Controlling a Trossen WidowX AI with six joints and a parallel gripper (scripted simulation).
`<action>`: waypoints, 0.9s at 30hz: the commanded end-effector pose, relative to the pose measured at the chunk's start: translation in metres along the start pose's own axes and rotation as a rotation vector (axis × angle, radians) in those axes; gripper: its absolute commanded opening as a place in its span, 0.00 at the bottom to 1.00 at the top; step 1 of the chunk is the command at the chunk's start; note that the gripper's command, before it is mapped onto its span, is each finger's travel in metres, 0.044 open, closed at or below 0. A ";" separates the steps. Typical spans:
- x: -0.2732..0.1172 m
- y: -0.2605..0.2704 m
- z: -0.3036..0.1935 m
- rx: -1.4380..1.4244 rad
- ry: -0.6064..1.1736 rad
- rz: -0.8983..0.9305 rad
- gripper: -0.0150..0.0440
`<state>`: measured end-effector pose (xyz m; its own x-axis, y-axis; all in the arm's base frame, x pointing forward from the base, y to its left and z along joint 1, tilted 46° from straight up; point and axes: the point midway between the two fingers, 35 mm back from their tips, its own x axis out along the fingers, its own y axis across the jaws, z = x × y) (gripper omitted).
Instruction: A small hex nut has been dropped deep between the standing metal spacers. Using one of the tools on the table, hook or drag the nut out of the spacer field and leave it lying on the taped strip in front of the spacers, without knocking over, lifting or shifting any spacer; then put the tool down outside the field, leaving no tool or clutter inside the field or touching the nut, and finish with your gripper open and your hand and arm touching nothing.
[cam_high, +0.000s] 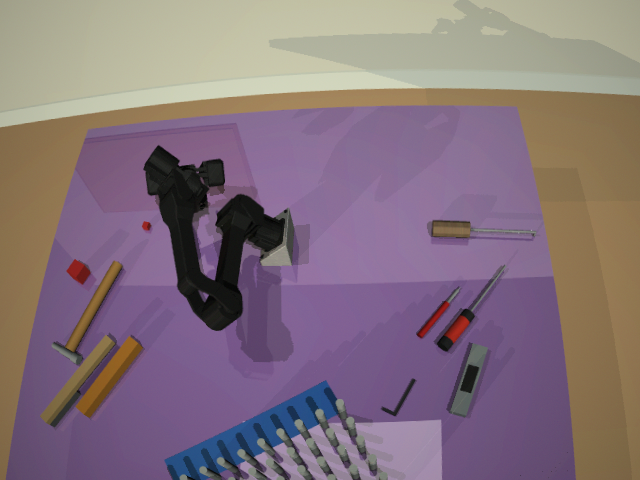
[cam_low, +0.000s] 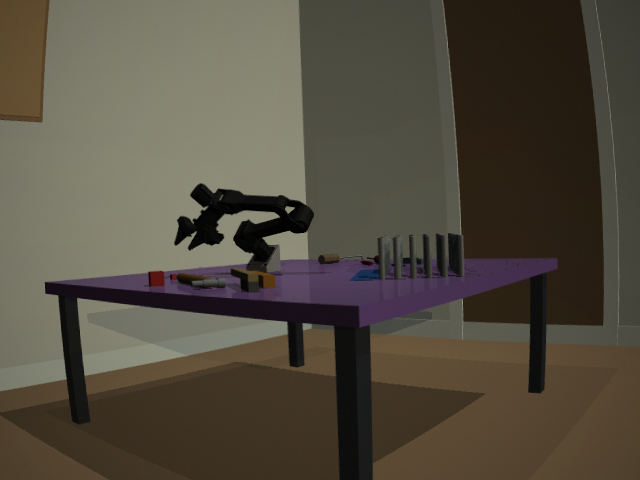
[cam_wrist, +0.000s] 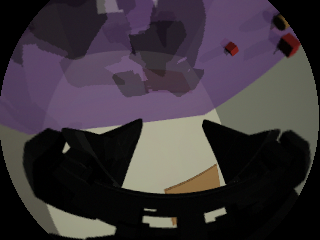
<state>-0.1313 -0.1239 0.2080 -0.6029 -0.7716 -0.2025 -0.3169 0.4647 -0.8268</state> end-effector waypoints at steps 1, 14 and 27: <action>0.000 0.000 0.000 0.002 -0.002 -0.001 0.98; 0.020 -0.051 0.038 0.203 -0.298 -0.112 1.00; 0.018 -0.111 0.091 0.379 -0.610 -0.161 1.00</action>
<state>-0.0606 -0.2144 0.2383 -0.1111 -0.9662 -0.2325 -0.0816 0.2421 -0.9668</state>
